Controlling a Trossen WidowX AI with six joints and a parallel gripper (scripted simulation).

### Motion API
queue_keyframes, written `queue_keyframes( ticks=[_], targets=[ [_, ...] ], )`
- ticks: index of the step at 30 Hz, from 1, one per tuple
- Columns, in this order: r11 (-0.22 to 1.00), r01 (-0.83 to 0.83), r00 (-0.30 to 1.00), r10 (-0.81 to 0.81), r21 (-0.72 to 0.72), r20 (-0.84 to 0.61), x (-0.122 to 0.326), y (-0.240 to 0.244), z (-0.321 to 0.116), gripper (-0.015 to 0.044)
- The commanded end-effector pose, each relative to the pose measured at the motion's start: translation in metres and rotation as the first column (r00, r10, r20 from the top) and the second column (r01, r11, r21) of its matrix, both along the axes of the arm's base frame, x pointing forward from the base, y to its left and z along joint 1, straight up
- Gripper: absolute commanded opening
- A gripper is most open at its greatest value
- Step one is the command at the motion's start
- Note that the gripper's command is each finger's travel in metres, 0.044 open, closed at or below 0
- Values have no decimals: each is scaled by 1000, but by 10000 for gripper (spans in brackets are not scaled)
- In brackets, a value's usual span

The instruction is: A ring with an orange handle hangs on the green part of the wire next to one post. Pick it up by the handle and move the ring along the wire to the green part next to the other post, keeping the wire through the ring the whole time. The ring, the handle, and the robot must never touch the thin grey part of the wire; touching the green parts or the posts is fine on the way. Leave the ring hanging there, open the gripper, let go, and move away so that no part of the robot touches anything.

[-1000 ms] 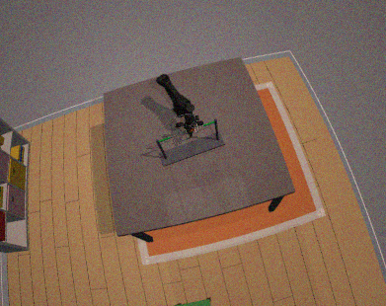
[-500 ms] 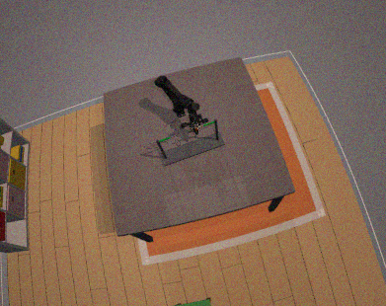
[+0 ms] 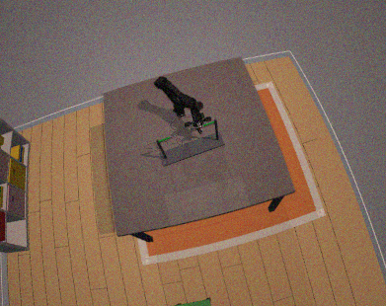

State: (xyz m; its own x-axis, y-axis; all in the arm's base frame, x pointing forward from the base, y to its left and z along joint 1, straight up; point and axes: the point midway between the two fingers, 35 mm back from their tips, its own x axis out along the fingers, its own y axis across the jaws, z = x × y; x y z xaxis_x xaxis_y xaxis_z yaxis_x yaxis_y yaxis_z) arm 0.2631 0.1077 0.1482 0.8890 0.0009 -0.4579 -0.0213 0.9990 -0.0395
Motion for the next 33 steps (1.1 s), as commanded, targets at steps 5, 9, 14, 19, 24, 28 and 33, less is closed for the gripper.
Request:
queue_keyframes(
  ticks=[5,9,14,19,24,28,33],
  targets=[
    [1000,7,1000,-7,9,0,0,11,0,-150],
    [1000,8,1000,-8,10,1,0,15,0,-150],
    [1000,9,1000,-9,10,2,-1,20,0,-150],
    [1000,11,1000,-11,10,3,-1,25,0,-150],
    [1000,12,1000,-12,10,4,-2,30,0,-150],
    [1000,14,1000,-14,9,5,-2,34,0,-150],
    [1000,15,1000,-15,9,6,-3,39,0,-150]
  ],
)
